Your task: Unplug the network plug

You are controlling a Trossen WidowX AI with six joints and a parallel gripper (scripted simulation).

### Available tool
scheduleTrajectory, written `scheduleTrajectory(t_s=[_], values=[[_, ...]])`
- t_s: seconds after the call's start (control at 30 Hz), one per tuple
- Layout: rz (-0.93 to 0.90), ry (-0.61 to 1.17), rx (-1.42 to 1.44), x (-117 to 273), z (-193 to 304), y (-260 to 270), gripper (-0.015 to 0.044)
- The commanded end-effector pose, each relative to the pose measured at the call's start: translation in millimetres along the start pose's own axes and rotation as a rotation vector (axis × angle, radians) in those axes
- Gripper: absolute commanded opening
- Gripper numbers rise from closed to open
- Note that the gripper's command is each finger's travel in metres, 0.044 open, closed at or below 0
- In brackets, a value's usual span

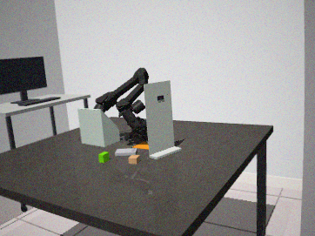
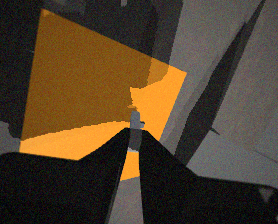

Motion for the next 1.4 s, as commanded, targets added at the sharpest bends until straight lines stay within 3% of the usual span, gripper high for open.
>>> scheduleTrajectory(t_s=[0.0, 0.2, 1.37], values=[[0.000, -0.001, 0.000, 0, 0, 0, 0.0000], [0.000, -0.001, 0.000, 0, 0, 0, 0.0156], [-0.006, 0.007, -0.001, 28, 4, -4, 0.0156]])
Point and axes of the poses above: the point midway between the two fingers, 35 mm back from their tips, its own x axis back along the fingers, its own y axis across the jaws, z = x × y, the point moved 5 cm from there along x, back along the fingers, and after that the axes turned 4 degrees about x, right-handed, at the moved point
